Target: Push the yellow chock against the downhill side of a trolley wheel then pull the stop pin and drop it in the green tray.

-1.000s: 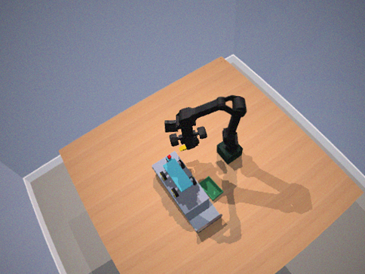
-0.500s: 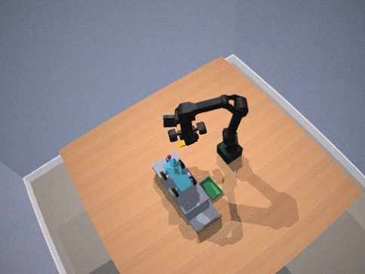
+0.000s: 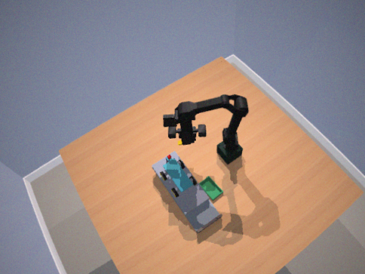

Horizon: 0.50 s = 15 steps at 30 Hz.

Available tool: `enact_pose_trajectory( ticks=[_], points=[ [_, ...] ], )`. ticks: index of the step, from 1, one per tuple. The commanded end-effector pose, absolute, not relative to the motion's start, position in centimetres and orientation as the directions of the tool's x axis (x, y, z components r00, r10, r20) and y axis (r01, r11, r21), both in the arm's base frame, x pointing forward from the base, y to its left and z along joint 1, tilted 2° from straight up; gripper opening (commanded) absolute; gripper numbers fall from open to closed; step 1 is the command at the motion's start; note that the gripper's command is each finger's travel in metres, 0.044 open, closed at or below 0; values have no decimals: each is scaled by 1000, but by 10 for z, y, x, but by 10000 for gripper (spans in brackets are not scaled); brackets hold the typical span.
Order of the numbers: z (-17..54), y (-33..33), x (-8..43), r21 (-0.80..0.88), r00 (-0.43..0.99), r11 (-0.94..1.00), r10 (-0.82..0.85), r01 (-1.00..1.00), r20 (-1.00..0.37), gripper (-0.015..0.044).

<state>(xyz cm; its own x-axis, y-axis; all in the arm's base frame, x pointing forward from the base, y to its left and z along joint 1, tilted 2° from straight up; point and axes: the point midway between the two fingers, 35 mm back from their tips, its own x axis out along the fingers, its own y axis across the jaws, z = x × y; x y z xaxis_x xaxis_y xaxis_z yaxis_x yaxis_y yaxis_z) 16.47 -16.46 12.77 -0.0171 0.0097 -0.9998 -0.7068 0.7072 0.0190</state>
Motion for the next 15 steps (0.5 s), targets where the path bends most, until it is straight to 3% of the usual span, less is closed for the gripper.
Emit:
enact_pose_trajectory(
  ticks=[1, 15],
  points=[
    [128, -164, 165, 20, -17, 801, 13, -599, -1000, 0],
    [128, -164, 165, 16, -18, 987, 14, -161, -1000, 0]
  ],
)
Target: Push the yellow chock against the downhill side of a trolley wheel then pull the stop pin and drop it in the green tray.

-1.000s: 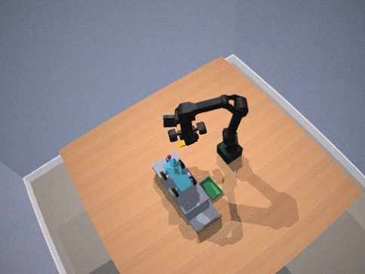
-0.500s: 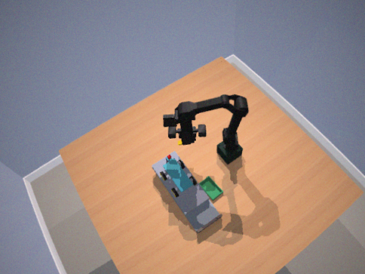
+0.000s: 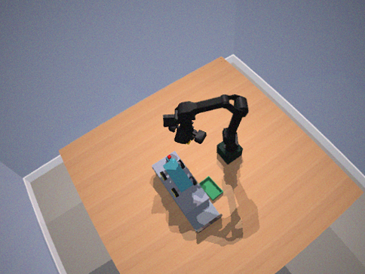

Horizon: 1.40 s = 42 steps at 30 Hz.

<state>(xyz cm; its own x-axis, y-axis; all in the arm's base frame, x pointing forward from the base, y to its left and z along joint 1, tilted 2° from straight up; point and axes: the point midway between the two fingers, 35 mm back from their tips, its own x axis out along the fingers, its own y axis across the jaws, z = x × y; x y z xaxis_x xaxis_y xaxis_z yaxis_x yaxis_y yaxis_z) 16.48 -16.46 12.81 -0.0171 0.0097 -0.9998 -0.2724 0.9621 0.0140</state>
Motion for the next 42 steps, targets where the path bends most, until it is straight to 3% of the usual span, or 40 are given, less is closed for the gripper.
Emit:
enact_pose_trajectory(
  ticks=[1, 11, 21, 42],
  points=[
    [128, -164, 165, 16, -18, 992, 14, -126, -1000, 0],
    [128, -164, 165, 10, -19, 981, 14, 193, -1000, 0],
    [128, -160, 167, 11, -18, 980, 15, 198, -1000, 0],
    [124, -89, 203, 18, -15, 980, 21, 198, -1000, 0]
  ],
)
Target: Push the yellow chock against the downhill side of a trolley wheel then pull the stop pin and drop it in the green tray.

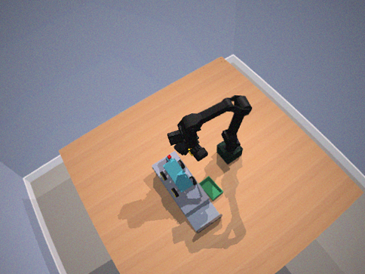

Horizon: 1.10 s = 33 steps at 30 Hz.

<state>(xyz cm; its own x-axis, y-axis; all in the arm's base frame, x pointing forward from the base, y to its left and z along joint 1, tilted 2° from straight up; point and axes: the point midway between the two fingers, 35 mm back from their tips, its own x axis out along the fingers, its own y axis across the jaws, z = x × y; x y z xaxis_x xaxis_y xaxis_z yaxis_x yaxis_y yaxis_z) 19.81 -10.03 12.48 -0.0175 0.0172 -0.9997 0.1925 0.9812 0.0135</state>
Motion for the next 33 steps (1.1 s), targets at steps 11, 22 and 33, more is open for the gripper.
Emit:
enact_pose_trajectory(
  ticks=[11, 22, 33],
  points=[
    [122, -52, 219, 21, -13, 980, 24, 198, -1000, 0],
    [121, -14, 235, 25, -12, 980, 28, 198, -1000, 0],
    [120, 23, 251, 29, -11, 980, 31, 198, -999, 0]
  ],
)
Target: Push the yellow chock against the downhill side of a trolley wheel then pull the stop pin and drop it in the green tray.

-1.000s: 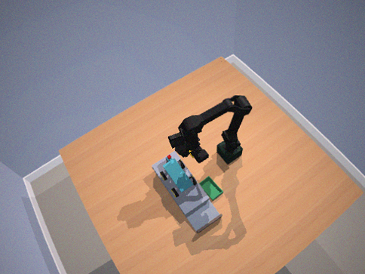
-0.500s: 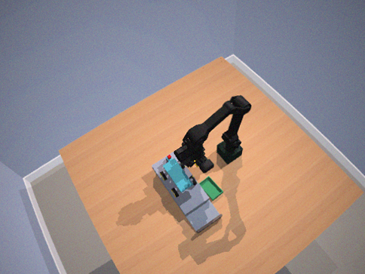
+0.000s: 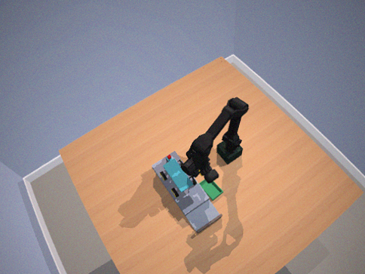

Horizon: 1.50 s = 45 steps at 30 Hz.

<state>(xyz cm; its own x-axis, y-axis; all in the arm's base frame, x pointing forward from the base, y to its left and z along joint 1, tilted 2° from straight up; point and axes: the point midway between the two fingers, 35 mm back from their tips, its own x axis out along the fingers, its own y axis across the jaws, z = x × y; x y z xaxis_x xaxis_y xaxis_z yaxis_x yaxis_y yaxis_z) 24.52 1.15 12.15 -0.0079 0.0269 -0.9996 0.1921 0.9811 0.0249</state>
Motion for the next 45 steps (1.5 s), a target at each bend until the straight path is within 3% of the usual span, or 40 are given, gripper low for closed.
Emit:
enact_pose_trajectory(
  ticks=[1, 20, 27, 45],
  points=[
    [120, 26, 252, 29, -11, 980, 32, 198, -999, 0],
    [115, 96, 282, 35, -8, 980, 38, 198, -999, 0],
    [114, 101, 283, -75, -30, 978, -70, 196, -997, 0],
    [108, 98, 313, -77, -28, 977, -73, 196, -997, 0]
  ],
)
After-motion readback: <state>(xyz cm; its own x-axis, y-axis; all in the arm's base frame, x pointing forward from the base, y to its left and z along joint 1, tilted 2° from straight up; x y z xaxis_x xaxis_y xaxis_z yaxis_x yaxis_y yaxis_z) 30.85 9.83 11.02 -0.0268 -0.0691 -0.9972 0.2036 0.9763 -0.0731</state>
